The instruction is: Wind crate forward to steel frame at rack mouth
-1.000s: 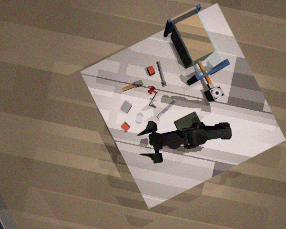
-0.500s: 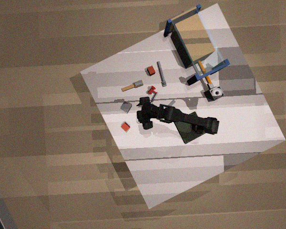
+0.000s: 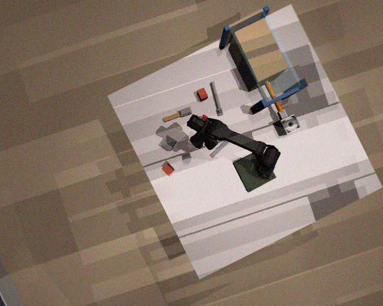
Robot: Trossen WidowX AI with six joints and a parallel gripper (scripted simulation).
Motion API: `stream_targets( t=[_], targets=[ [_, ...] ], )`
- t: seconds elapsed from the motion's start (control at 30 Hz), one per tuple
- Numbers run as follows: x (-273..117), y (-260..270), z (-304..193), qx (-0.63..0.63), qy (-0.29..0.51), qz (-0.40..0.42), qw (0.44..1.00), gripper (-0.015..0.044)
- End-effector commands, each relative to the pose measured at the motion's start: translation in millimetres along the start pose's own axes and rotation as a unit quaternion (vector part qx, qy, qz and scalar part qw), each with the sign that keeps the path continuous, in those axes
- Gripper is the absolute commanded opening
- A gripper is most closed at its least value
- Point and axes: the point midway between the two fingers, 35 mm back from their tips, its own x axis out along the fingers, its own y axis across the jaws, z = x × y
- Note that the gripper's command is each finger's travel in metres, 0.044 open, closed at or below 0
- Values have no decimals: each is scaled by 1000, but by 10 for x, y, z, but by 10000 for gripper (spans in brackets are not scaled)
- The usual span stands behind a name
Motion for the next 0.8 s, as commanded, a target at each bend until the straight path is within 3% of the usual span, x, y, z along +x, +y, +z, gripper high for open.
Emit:
stream_targets(
  t=[0.0, 0.43, 0.77],
  targets=[
    [390, 101, -609, -147, 53, 96, 983, 440],
    [415, 112, -641, -155, 54, 102, 981, 440],
    [735, 211, -622, -155, 54, 102, 981, 440]
  ],
)
